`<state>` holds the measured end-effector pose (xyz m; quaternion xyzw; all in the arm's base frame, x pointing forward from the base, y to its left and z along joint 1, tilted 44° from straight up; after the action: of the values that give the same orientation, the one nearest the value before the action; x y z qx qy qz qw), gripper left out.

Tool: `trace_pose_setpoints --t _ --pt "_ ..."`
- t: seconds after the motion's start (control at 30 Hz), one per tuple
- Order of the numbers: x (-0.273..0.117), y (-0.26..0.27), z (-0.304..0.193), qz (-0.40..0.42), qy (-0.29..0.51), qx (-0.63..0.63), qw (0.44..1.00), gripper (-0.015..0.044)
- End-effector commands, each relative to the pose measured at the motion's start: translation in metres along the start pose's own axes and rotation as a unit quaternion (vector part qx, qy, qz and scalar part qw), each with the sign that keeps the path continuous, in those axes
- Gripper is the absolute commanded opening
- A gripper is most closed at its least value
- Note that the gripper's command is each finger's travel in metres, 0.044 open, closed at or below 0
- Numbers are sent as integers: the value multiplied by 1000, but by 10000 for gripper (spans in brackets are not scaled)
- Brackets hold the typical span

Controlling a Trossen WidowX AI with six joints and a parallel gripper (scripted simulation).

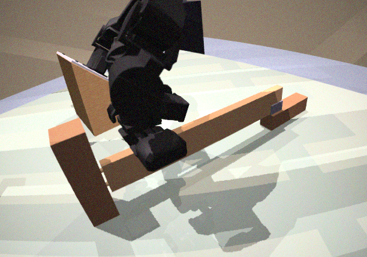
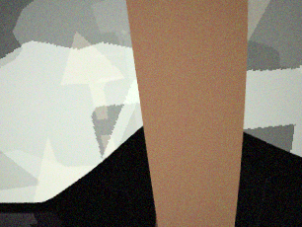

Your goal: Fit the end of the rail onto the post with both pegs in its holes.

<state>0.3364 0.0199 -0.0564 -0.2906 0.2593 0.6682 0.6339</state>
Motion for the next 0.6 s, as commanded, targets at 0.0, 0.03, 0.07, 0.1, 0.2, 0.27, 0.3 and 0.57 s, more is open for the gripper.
trace_pose_setpoints --t 0.0,0.03,0.07,0.1,0.2,0.27,0.3,0.57 --pt "-2 -1 -3 -3 1 0 1000 0" --pt "-2 -1 -3 -3 1 0 1000 0" --pt "-2 -1 -3 -3 1 0 1000 0" --pt "-2 0 -4 -3 1 0 1000 0" --pt "-2 0 -5 -3 1 0 1000 0" --pt "-2 0 -5 -3 1 0 1000 0" --pt "-2 0 -6 -3 1 0 1000 0" --pt "0 1 -4 0 0 0 1000 131"
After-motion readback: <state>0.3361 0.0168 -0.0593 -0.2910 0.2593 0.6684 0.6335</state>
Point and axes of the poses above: the point midway between the two fingers, 35 mm back from their tips, its own x axis out along the fingers, its own y axis across the jaws, z = x × y, the point moved 2 cm from there along -x, back along the fingers, and after that the axes turned 7 degrees about -x, right-handed, at the moved point
